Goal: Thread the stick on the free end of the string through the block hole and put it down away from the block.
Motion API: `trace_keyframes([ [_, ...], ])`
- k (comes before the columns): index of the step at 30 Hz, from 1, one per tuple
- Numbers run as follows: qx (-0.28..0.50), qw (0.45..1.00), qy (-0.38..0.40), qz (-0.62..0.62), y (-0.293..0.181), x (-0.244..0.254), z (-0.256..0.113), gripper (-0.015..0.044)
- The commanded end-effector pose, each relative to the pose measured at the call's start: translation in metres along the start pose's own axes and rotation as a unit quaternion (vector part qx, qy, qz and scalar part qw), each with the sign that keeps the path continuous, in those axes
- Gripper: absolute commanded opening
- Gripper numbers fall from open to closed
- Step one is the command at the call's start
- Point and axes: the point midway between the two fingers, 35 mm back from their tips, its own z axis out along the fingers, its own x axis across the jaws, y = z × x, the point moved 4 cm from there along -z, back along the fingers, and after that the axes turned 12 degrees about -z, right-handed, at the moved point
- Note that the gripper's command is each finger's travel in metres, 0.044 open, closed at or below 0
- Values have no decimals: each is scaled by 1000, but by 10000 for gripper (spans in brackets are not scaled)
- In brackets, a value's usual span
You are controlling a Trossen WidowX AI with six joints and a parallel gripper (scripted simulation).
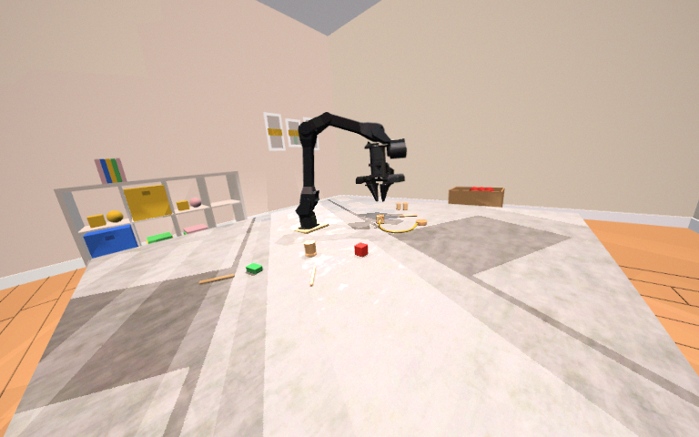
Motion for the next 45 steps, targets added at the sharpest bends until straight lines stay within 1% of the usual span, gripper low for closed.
trace_keyframes([
  [1, -5, 970, 4, 241, 10, 2, 1, 121],
  [5, -5, 908, 7, 419, 16, 3, 0, 121],
  [10, -4, 786, 11, 618, 23, 6, 0, 121],
  [15, -2, 688, 14, 725, 29, 7, 0, 121],
  [20, 0, 575, 16, 818, 34, 9, 0, 121],
  [27, 5, 396, 18, 918, 40, 12, 0, 121],
  [33, 9, 234, 19, 972, 45, 13, 0, 121],
  [35, 9, 218, 19, 976, 45, 14, 0, 121],
  [45, 9, 218, 19, 976, 45, 14, 0, 121],
])
